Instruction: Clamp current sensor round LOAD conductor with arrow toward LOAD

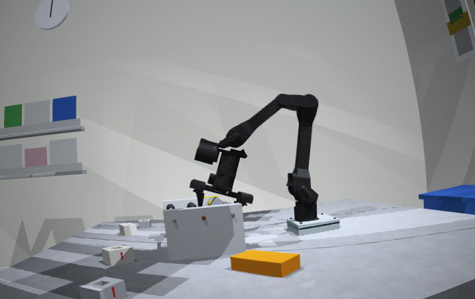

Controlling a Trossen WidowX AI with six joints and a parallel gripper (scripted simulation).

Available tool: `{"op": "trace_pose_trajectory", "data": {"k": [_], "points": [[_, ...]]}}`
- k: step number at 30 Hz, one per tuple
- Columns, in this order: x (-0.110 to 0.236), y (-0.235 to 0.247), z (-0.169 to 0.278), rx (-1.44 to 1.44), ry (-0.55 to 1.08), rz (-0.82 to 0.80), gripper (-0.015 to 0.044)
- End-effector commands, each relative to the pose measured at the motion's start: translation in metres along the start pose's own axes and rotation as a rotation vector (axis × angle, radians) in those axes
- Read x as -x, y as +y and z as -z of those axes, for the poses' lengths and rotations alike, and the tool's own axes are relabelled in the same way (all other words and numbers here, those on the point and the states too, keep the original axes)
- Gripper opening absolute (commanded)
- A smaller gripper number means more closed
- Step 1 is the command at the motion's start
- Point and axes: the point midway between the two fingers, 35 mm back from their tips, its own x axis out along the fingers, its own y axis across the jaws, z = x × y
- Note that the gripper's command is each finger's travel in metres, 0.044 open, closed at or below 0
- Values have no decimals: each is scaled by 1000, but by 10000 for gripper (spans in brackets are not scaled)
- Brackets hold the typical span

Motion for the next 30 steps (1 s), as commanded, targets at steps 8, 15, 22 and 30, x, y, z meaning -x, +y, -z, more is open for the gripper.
{"op": "trace_pose_trajectory", "data": {"k": [8,15,22,30], "points": [[1,7,0,3,1,-29,440],[1,7,0,3,1,-29,440],[1,7,0,3,1,-29,440],[0,0,0,0,0,0,412]]}}
